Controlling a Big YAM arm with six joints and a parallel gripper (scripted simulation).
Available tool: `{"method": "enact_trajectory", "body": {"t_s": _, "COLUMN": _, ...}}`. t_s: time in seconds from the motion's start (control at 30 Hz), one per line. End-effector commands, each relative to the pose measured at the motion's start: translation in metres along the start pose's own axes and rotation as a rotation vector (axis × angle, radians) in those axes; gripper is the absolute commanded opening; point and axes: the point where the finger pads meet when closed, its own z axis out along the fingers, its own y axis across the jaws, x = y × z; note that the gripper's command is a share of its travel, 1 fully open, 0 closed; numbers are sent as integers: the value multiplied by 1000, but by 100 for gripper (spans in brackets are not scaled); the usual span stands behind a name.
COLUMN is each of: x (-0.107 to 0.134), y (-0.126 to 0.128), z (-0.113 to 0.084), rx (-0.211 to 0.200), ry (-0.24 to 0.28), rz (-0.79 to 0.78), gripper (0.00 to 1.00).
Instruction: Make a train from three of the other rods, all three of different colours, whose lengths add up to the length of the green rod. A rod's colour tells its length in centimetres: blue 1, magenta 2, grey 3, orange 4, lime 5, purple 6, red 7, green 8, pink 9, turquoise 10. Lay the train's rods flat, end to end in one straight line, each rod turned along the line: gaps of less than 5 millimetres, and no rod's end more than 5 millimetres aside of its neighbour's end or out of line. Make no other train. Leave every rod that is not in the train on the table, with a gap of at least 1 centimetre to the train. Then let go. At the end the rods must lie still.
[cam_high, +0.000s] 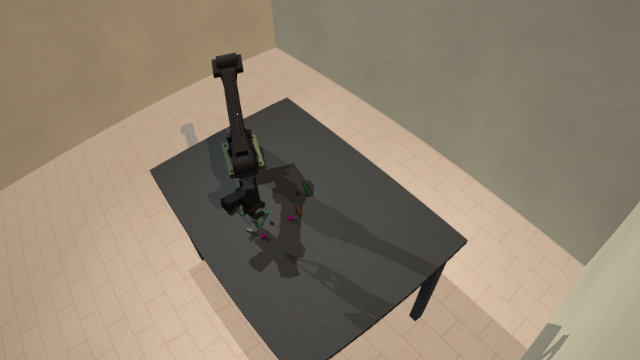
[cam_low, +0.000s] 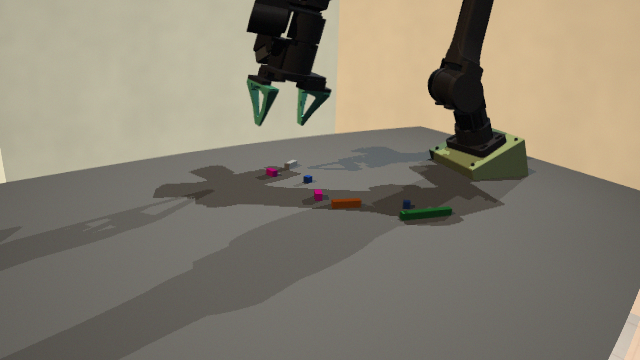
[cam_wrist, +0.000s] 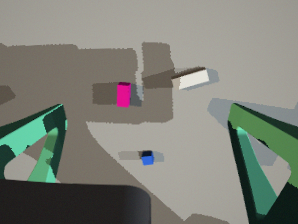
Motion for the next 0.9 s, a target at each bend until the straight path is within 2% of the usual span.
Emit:
{"method": "enact_trajectory", "body": {"t_s": 0.0, "x": -23, "y": 12, "z": -12, "rx": -16, "ry": -5, "rz": 129, "gripper": 100}}
{"method": "enact_trajectory", "body": {"t_s": 0.1, "x": -24, "y": 12, "z": -13, "rx": -18, "ry": -8, "rz": 129, "gripper": 100}}
{"method": "enact_trajectory", "body": {"t_s": 0.2, "x": -20, "y": 20, "z": -19, "rx": -46, "ry": -11, "rz": 115, "gripper": 100}}
{"method": "enact_trajectory", "body": {"t_s": 0.43, "x": -20, "y": 19, "z": -18, "rx": -43, "ry": -10, "rz": 114, "gripper": 100}}
{"method": "enact_trajectory", "body": {"t_s": 0.47, "x": -27, "y": 2, "z": -10, "rx": 5, "ry": 14, "rz": 221, "gripper": 100}}
{"method": "enact_trajectory", "body": {"t_s": 0.63, "x": -27, "y": 2, "z": -11, "rx": 3, "ry": 11, "rz": 221, "gripper": 100}}
{"method": "enact_trajectory", "body": {"t_s": 0.67, "x": -25, "y": 13, "z": -17, "rx": -36, "ry": 4, "rz": 204, "gripper": 100}}
{"method": "enact_trajectory", "body": {"t_s": 0.87, "x": -25, "y": 12, "z": -15, "rx": -30, "ry": 6, "rz": 204, "gripper": 100}}
